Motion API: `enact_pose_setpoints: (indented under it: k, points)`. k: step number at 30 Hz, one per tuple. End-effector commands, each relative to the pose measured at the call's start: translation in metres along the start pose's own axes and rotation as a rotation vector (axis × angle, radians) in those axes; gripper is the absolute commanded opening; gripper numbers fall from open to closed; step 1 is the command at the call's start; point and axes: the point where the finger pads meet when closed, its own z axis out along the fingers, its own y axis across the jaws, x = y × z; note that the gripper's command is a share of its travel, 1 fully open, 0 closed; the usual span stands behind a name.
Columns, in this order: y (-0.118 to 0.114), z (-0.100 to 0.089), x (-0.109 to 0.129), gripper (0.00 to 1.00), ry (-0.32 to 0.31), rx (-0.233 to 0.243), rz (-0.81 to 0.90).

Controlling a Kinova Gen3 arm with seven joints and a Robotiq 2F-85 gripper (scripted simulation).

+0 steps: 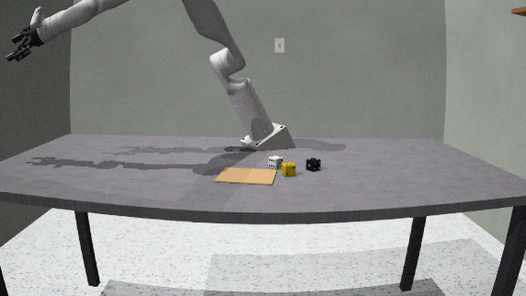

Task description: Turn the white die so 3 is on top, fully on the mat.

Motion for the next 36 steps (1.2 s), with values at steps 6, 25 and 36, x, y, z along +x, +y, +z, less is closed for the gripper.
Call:
enact_pose_setpoints:
  k: [6, 25, 36]
  points:
    - [0.001, 0.000, 0.001, 1.00, 0.001, -0.001, 0.001]
    - [-0.013, -0.004, -0.001, 1.00, -0.006, 0.026, -0.007]
    - [-0.108, -0.042, -0.012, 1.00, -0.046, 0.210, -0.076]
